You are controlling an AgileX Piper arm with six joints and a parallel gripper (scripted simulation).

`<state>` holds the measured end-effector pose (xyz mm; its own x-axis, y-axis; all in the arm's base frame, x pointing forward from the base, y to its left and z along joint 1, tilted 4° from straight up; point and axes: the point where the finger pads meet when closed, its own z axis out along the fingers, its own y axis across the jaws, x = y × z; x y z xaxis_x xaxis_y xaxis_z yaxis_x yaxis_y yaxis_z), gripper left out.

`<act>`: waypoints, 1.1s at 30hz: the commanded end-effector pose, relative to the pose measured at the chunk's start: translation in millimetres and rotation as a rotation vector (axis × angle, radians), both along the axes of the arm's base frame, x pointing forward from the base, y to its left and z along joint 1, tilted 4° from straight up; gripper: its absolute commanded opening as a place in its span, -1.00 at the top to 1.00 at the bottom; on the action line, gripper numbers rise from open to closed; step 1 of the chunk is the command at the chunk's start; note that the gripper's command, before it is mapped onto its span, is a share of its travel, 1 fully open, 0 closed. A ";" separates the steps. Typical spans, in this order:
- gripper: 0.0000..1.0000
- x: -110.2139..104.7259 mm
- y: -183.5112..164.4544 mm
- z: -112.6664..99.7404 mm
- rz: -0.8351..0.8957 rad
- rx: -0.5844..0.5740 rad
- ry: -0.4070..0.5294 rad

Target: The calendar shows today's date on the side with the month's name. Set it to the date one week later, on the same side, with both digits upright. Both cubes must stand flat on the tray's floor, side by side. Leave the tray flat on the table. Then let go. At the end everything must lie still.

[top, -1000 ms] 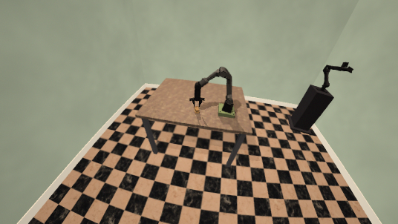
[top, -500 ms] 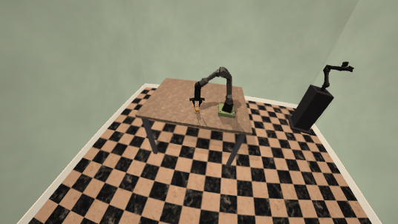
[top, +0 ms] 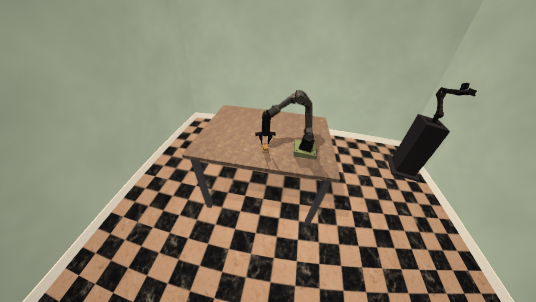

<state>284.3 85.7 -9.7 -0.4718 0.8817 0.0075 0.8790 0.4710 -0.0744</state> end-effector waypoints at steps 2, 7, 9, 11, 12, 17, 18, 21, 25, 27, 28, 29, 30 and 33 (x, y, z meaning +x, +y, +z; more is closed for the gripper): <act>-0.20 -0.5 -0.5 -0.2 0.000 -0.001 0.000; -0.20 -0.5 -0.5 -0.2 0.000 -0.001 0.000; -0.20 -0.5 -0.5 -0.2 0.000 -0.001 0.000; -0.20 -0.5 -0.5 -0.4 0.000 -0.001 0.000; -0.20 -0.5 -0.5 -0.4 0.000 -0.001 0.000; -0.20 -1.2 -0.8 -3.7 0.000 -0.002 0.003; -0.20 -1.3 -0.8 -4.7 0.000 -0.002 0.003; -0.20 -1.5 -0.9 -8.5 0.000 -0.002 0.003; -0.20 -2.0 -1.1 -15.2 0.000 -0.002 0.003; -0.20 -2.3 -1.2 -18.6 0.000 -0.002 0.003; -0.20 -2.3 -1.2 -18.6 0.000 -0.002 0.003; -0.20 -2.3 -1.2 -18.6 0.000 -0.002 0.003; -0.20 -2.3 -1.2 -20.2 0.000 -0.002 0.003; -0.20 -2.7 -1.4 -24.6 0.000 -0.002 0.003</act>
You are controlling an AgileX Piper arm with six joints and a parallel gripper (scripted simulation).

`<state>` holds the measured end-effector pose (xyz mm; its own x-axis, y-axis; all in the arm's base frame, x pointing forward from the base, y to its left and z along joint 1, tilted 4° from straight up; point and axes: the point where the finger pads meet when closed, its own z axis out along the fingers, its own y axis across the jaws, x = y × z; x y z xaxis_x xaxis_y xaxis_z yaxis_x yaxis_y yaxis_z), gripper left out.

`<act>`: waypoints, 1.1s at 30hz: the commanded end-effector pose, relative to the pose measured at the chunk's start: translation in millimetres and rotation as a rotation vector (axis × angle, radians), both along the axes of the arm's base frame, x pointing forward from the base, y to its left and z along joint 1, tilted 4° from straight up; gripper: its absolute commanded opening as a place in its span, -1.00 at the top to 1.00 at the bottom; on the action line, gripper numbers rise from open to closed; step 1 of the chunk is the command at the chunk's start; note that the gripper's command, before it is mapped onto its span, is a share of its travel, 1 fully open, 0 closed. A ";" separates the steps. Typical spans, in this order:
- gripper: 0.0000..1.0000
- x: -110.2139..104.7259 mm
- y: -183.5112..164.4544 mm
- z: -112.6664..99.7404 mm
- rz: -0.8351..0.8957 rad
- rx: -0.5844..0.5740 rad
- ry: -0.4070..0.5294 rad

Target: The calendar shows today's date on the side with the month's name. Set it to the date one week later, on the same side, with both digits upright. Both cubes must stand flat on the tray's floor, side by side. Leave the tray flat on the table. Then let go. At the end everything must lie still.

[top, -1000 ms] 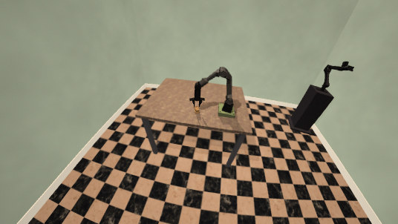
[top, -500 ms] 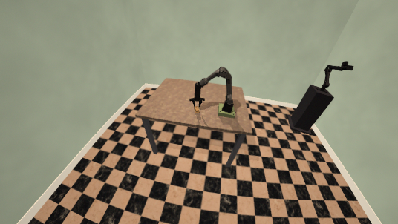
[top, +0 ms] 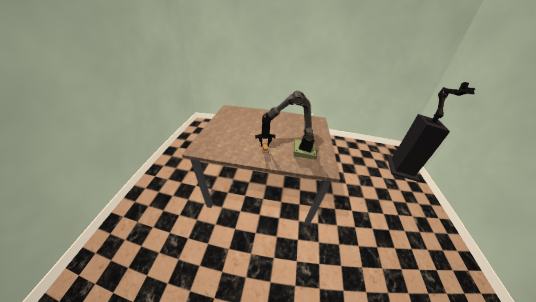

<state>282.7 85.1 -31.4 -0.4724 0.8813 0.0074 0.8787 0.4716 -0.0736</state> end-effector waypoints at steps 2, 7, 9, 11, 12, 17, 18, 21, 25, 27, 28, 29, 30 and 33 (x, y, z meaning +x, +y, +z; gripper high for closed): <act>-0.20 -1.3 -0.8 -5.0 -0.001 -0.002 0.004; -0.20 -1.1 -0.7 -6.9 -0.001 -0.001 0.002; -0.20 -1.1 -0.7 -6.8 -0.001 -0.001 0.002; -0.20 -1.1 -0.7 -6.8 -0.001 -0.001 0.002; -0.20 -1.1 -0.7 -6.8 -0.001 -0.001 0.002; -0.20 -1.1 -0.7 -6.8 -0.001 -0.001 0.002; -0.20 -1.1 -0.7 -6.8 -0.001 -0.001 0.002; -0.20 -1.1 -0.7 -6.8 -0.001 -0.001 0.002; -0.20 -1.1 -0.7 -6.8 -0.001 -0.001 0.002; -0.20 -1.1 -0.7 -6.8 -0.001 -0.001 0.002; -0.20 -1.1 -0.7 -6.8 -0.001 -0.001 0.002; -0.20 -1.1 -0.7 -6.8 -0.001 -0.001 0.002; -0.20 -1.1 -0.7 -6.8 -0.001 -0.001 0.002; -0.20 -1.1 -0.7 -6.8 -0.001 -0.001 0.002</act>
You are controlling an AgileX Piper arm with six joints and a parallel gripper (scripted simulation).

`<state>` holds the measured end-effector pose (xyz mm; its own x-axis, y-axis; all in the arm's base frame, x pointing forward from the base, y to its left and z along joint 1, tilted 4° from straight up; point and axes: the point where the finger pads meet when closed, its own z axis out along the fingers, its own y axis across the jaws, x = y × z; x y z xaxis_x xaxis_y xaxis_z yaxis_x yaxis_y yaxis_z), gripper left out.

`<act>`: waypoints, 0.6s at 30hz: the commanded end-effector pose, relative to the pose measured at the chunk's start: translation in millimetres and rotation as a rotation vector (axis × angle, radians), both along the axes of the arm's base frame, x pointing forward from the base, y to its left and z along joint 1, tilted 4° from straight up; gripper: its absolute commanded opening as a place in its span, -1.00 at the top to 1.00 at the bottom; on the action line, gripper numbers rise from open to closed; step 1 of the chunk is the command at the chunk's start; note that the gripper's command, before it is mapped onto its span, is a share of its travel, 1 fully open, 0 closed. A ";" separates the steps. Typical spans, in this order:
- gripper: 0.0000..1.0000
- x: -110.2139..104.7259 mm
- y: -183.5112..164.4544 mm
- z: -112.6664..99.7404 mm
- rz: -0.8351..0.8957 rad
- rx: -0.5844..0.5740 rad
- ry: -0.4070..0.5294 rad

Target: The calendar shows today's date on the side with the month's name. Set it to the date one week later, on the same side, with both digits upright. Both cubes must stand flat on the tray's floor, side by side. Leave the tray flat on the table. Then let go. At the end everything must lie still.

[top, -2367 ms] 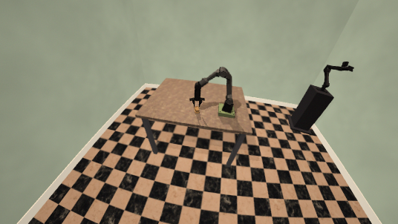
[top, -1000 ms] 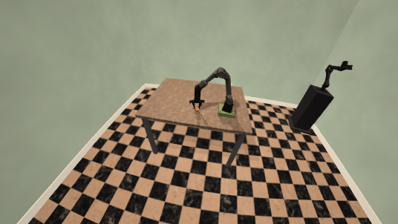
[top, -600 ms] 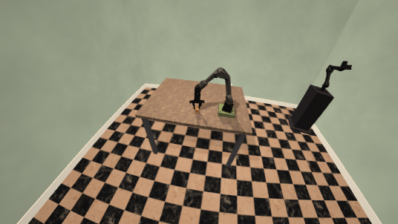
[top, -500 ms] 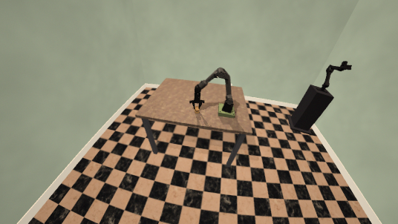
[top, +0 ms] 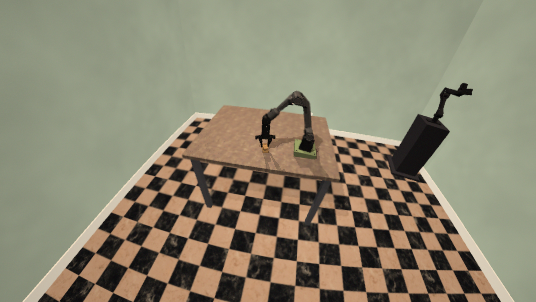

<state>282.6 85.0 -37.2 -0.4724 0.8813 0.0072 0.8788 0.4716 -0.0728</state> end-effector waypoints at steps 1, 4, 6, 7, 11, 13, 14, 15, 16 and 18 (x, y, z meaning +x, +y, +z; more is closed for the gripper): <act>-0.20 -1.0 -0.7 -1.0 -0.001 -0.002 0.003; -0.20 -1.0 -0.7 -1.0 -0.001 -0.002 0.003; -0.20 -1.0 -0.7 -1.0 -0.001 -0.002 0.003; -0.20 -1.0 -0.7 -1.0 -0.001 -0.002 0.003; 0.31 -1.0 -0.7 -1.0 -0.001 -0.002 0.003; 0.31 -1.0 -0.7 -1.0 -0.001 -0.002 0.003; 0.31 -1.0 -0.7 -1.0 -0.001 -0.002 0.003; 0.31 -1.0 -0.7 -1.0 -0.001 -0.002 0.003; 0.31 -1.0 -0.7 -1.0 -0.001 -0.002 0.003; 0.31 -1.0 -0.7 -1.0 -0.001 -0.002 0.003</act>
